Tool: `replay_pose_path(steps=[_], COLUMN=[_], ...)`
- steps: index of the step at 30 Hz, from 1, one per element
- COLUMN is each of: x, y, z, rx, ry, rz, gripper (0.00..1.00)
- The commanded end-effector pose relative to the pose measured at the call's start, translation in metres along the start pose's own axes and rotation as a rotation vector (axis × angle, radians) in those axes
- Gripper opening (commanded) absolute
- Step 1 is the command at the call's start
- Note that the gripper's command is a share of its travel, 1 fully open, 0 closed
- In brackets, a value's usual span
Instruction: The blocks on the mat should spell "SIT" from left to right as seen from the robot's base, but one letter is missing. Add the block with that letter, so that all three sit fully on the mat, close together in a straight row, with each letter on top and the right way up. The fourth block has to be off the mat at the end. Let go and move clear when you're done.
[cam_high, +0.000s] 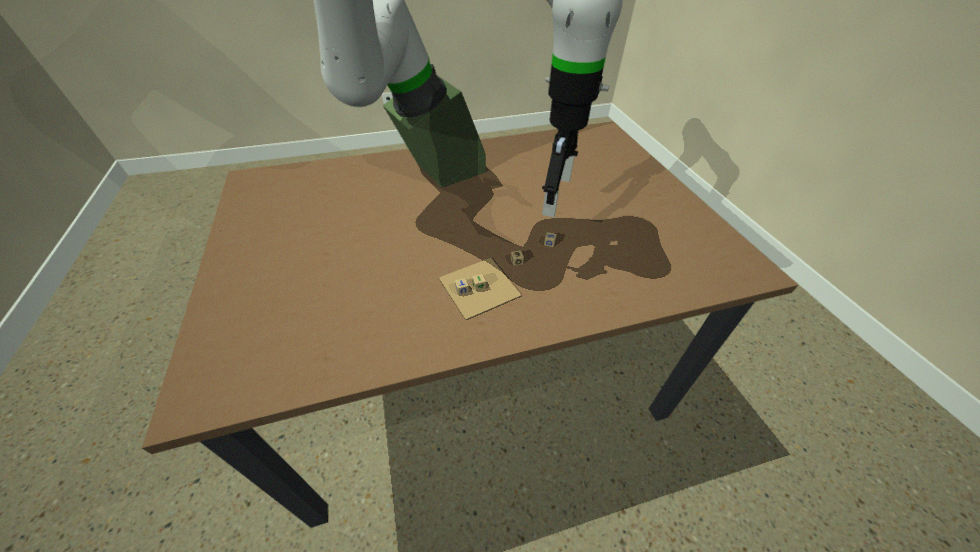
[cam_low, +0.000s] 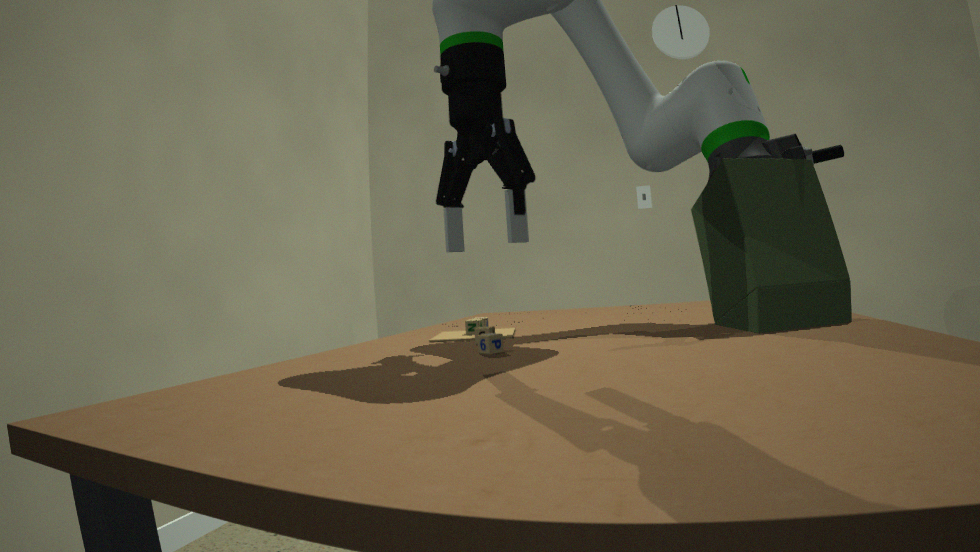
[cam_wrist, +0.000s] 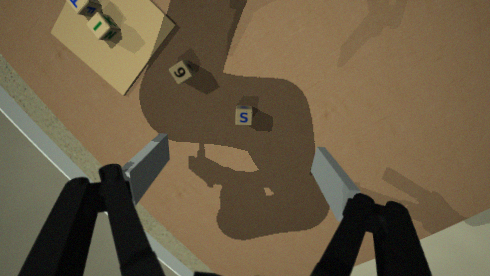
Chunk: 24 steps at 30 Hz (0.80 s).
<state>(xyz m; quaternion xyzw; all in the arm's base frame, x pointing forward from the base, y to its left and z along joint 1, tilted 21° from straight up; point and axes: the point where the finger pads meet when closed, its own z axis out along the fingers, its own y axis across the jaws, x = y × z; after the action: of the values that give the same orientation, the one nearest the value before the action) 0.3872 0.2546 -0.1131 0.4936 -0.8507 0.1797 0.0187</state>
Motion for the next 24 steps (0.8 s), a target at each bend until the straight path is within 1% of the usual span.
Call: replay_pose_path(steps=[1, 4, 6, 19, 21, 22, 24], x=[0.0, 0.0, 0.0, -0.001, -0.001, -0.001, -0.001], y=[0.0, 0.0, 0.0, -0.001, -0.001, -0.001, -0.001], z=[0.003, 0.003, 0.006, 0.014, 0.014, 0.016, 0.016], rx=[0.001, 0.001, 0.001, 0.001, 0.001, 0.001, 0.001], ry=[-0.001, -0.001, -0.001, -0.001, -0.001, -0.001, -0.001], rz=[0.139, 0.163, 0.27, 0.633, 0.633, 0.718, 0.761], gripper=[1.0, 1.0, 1.0, 1.0, 1.0, 1.0, 1.0])
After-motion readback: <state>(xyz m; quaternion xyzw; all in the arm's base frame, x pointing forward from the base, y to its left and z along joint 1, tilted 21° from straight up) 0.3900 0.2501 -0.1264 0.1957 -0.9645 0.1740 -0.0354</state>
